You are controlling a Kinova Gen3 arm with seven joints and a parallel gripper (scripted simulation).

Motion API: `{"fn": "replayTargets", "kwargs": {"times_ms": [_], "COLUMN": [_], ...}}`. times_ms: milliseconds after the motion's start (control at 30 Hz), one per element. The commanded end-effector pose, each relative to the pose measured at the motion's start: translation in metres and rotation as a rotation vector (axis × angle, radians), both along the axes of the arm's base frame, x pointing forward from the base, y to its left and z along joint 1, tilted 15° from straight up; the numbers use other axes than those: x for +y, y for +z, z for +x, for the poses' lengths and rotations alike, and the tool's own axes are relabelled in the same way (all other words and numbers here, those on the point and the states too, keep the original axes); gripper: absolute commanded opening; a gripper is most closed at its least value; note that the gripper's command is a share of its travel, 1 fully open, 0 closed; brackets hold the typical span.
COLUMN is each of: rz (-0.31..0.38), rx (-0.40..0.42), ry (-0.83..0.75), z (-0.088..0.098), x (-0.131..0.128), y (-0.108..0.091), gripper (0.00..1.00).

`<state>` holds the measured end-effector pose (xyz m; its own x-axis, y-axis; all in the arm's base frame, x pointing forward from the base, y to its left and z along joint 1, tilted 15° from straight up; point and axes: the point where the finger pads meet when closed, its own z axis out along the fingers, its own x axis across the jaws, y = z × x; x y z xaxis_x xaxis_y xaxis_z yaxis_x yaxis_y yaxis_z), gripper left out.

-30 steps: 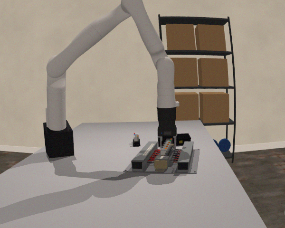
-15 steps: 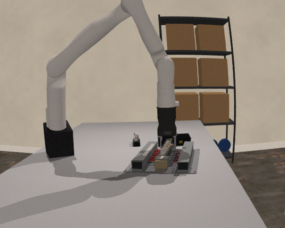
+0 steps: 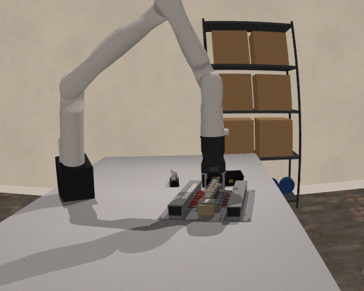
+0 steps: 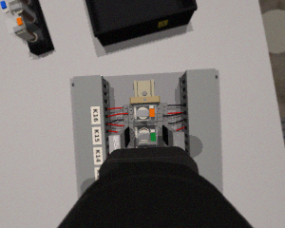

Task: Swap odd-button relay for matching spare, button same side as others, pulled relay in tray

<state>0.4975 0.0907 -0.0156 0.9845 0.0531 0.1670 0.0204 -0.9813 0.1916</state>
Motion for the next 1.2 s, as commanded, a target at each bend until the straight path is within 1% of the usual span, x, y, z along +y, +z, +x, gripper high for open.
{"fn": "replayTargets", "kwargs": {"times_ms": [0, 633, 667, 1167], "rz": [0.001, 0.001, 0.001, 0.001], "rx": [-0.002, -0.002, -0.002, -0.002], "ry": [0.001, 0.001, 0.001, 0.001], "z": [0.0007, 0.0008, 0.0007, 0.0007], "x": [0.0009, 0.0013, 0.0012, 0.0012], "y": [0.0014, 0.0024, 0.0022, 0.0022], "gripper": [1.0, 1.0, 0.0, 0.0]}}
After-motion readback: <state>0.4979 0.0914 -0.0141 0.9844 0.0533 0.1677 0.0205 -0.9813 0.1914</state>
